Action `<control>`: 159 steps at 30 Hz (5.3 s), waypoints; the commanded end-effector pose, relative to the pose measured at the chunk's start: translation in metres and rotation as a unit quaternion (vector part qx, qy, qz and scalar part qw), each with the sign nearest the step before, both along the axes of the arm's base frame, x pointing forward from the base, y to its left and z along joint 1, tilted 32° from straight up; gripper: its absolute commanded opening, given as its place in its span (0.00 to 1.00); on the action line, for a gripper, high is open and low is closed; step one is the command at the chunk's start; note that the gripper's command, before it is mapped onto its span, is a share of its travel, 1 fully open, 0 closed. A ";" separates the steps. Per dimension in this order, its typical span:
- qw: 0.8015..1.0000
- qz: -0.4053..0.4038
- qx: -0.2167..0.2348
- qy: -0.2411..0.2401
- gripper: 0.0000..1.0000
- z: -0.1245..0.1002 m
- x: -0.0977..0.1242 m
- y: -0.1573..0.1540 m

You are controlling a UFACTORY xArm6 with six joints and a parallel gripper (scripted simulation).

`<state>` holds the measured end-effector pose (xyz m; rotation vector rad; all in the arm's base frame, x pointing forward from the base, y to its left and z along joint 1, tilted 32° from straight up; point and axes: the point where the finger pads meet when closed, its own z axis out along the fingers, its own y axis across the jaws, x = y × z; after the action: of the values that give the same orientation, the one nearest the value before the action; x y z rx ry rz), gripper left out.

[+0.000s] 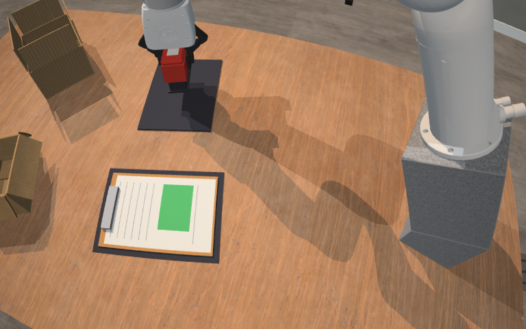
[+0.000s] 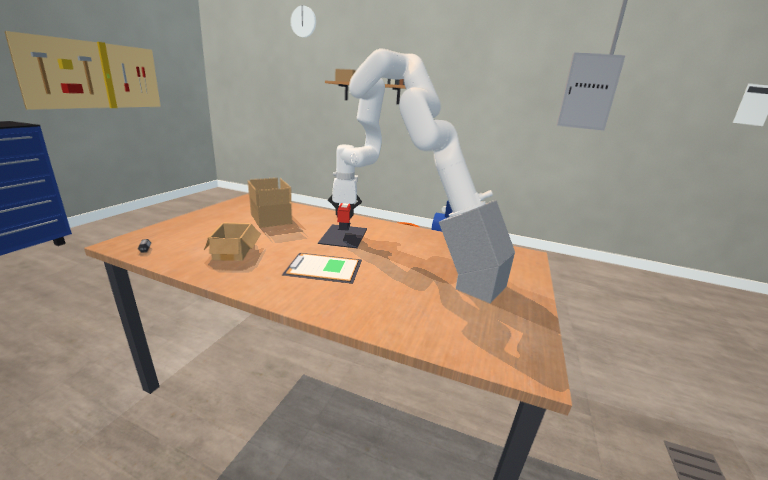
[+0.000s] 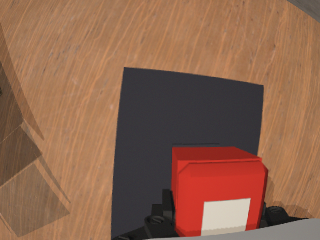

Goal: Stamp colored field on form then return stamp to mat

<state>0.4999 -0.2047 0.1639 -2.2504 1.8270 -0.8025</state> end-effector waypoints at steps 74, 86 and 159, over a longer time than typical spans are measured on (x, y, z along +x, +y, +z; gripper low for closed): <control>0.999 -0.031 0.017 -0.010 0.32 -0.098 -0.042 0.277; 0.999 -0.031 0.017 -0.010 0.32 -0.118 -0.029 0.272; 0.999 -0.031 0.017 -0.010 0.32 -0.128 -0.024 0.269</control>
<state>0.4753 0.0635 0.0346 -2.1690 1.8981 -0.7937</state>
